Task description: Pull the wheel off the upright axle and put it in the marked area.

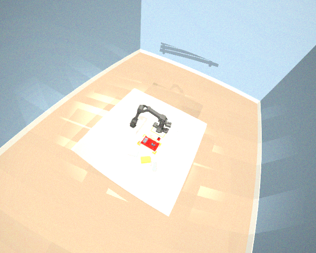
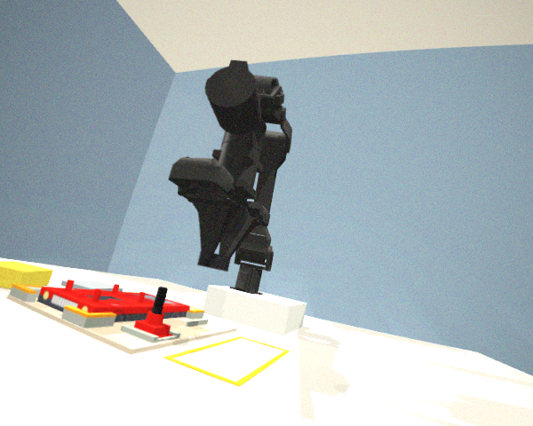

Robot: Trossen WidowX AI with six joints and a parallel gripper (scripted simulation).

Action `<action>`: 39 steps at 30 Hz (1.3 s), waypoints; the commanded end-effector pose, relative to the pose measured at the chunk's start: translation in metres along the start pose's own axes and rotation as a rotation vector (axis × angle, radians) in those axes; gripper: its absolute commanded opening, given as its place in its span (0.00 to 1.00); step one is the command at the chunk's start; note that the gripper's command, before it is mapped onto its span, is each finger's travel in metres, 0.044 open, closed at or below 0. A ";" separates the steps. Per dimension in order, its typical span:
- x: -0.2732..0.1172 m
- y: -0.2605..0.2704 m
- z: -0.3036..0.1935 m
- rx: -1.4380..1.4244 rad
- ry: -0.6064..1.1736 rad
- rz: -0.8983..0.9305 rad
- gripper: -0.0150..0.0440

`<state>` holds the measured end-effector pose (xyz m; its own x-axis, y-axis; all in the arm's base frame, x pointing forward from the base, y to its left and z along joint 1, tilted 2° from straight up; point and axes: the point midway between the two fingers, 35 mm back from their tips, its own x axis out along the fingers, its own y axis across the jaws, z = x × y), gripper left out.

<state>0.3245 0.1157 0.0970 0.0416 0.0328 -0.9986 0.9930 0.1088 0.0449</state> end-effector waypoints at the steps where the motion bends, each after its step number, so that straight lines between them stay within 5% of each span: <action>1: -0.001 -0.008 -0.013 -0.002 0.000 0.003 0.25; 27: 0.019 -0.032 -0.049 0.014 0.003 0.005 0.25; 39: 0.092 -0.031 -0.049 0.014 0.003 0.005 0.25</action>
<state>0.2935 0.1649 0.0289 0.0466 0.0401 -0.9981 0.9937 0.0999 0.0504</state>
